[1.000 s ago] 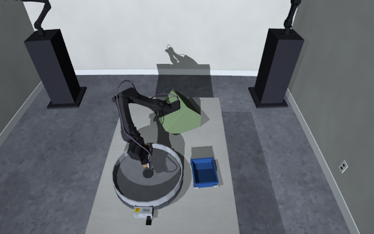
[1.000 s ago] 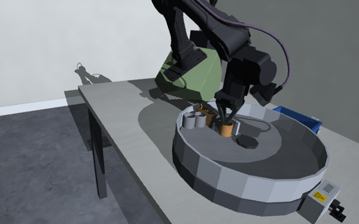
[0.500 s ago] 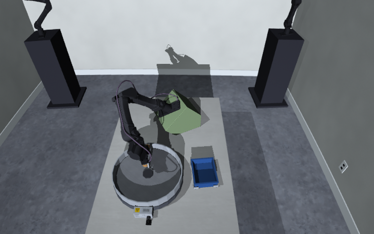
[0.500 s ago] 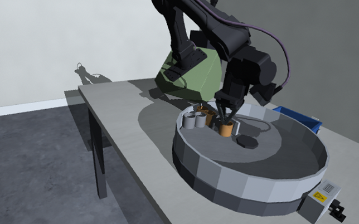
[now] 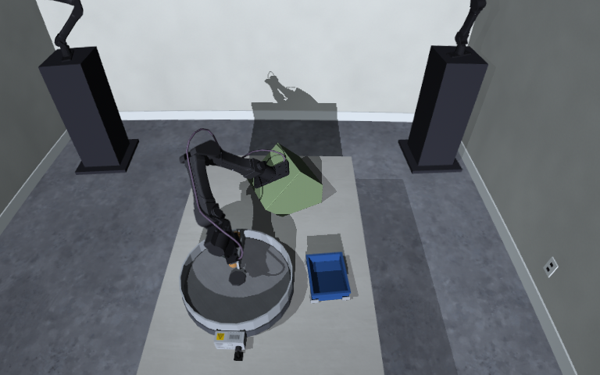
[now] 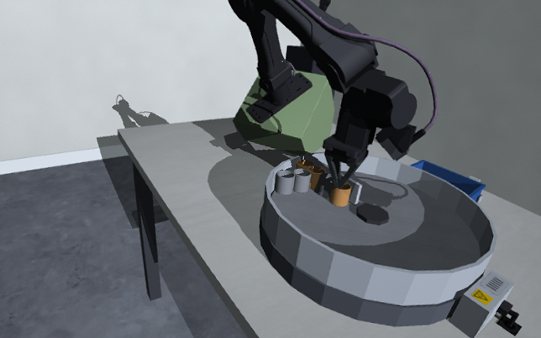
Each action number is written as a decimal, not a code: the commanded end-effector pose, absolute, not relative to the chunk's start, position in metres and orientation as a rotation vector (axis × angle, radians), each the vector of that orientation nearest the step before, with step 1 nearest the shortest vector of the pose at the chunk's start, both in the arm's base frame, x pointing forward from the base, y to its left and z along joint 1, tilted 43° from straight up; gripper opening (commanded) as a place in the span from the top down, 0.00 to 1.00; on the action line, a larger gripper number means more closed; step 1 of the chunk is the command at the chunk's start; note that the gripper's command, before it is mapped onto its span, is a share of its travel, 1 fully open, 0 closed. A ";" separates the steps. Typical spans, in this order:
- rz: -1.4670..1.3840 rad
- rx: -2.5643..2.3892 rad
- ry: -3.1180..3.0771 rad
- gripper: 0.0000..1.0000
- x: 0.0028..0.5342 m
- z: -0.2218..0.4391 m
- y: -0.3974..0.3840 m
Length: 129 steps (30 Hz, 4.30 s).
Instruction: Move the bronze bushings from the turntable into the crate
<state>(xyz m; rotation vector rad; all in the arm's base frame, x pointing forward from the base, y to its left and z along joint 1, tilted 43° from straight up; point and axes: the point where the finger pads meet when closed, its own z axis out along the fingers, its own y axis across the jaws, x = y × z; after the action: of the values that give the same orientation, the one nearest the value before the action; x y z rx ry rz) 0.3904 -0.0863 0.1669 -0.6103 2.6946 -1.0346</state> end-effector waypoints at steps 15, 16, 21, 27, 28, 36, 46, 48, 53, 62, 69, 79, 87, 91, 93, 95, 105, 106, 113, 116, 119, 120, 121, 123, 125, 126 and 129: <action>-1.017 -0.607 2.648 0.85 0.401 0.189 -0.075; -1.018 -0.611 2.654 0.85 0.402 0.187 -0.075; -1.017 -0.601 2.640 0.85 0.401 0.194 -0.075; -1.017 -0.602 2.640 0.85 0.401 0.194 -0.075; -1.017 -0.602 2.640 0.85 0.401 0.194 -0.075; -1.017 -0.602 2.640 0.85 0.401 0.194 -0.075; -1.017 -0.602 2.640 0.85 0.401 0.194 -0.075; -1.017 -0.602 2.640 0.85 0.401 0.194 -0.075; -1.017 -0.602 2.640 0.85 0.401 0.194 -0.075; -1.017 -0.630 2.670 0.85 0.399 0.170 -0.081; -1.015 -0.638 2.665 0.85 0.402 0.162 -0.083; -1.014 -0.615 2.633 0.85 0.406 0.170 -0.085; -1.012 -0.608 2.633 0.85 0.406 0.170 -0.085; -1.012 -0.608 2.633 0.85 0.406 0.170 -0.085; -1.012 -0.608 2.633 0.85 0.406 0.170 -0.085; -1.012 -0.608 2.633 0.85 0.406 0.170 -0.085; -1.012 -0.608 2.633 0.85 0.406 0.170 -0.085; -1.012 -0.608 2.633 0.85 0.406 0.170 -0.085; -1.012 -0.609 2.634 0.85 0.406 0.170 -0.085; -1.015 -0.620 2.650 0.85 0.404 0.164 -0.087; -1.018 -0.621 2.674 0.85 0.402 0.154 -0.093; -1.018 -0.621 2.669 0.85 0.403 0.156 -0.093; -1.016 -0.624 2.657 0.85 0.403 0.159 -0.090; -1.014 -0.625 2.647 0.85 0.403 0.162 -0.088; -1.013 -0.612 2.636 0.85 0.406 0.166 -0.088; -1.014 -0.612 2.636 0.85 0.406 0.166 -0.088; -1.014 -0.611 2.636 0.85 0.406 0.166 -0.088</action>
<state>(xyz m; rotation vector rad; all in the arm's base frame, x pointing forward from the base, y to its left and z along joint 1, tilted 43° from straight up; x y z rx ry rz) 0.4003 -0.0975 0.1595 -0.6026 2.6814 -1.0331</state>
